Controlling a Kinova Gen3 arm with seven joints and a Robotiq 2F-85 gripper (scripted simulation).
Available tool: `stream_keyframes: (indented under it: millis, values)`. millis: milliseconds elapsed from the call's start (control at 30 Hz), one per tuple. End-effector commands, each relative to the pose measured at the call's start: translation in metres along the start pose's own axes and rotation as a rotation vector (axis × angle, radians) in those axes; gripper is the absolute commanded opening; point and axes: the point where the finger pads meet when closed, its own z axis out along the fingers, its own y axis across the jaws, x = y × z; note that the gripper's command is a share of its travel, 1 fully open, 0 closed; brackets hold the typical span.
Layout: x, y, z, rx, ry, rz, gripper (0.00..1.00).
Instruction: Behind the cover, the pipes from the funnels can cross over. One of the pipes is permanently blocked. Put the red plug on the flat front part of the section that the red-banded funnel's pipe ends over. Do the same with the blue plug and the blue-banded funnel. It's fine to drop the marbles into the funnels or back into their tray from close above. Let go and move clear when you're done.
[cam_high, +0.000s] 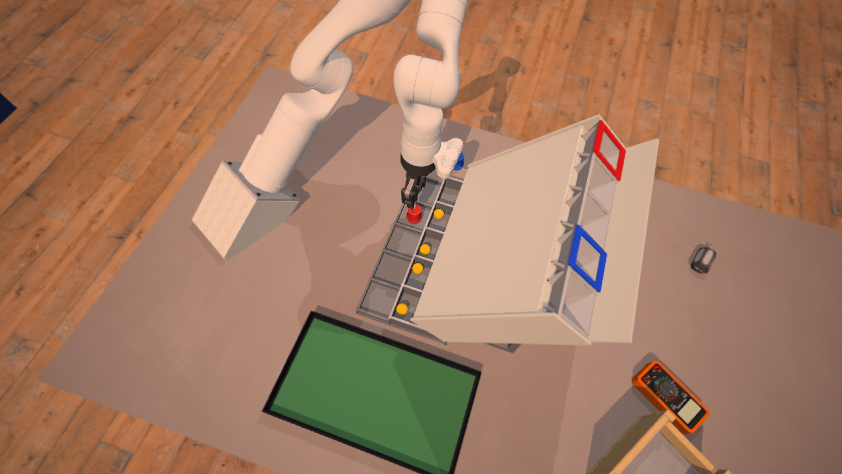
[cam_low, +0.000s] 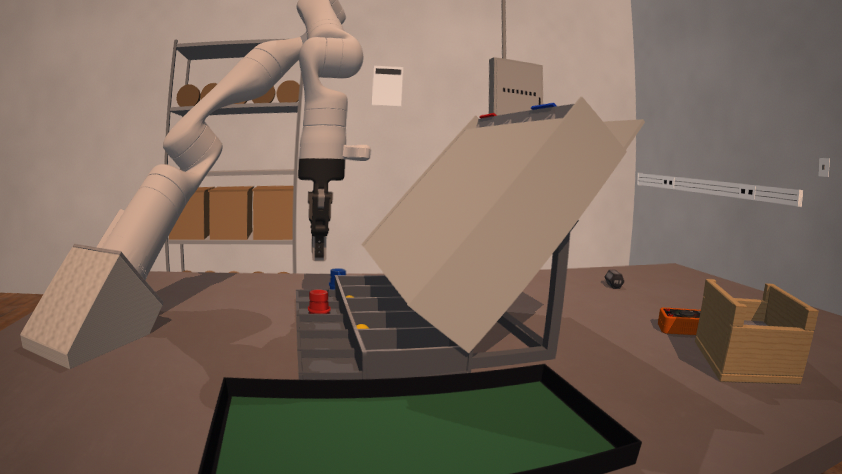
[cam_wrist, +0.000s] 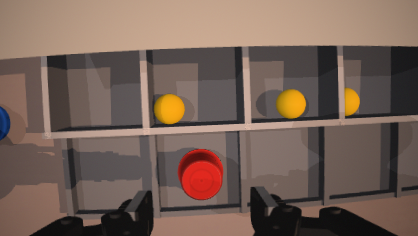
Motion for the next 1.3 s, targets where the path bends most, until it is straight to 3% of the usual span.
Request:
stream_keyframes:
  millis: [0, 1267]
  values:
    - [-0.0002, 0.0014, -0.0436, 0.001, -0.003, 0.001, 0.65]
    - [-0.0004, 0.0013, -0.0431, 0.001, -0.003, 0.001, 0.7]
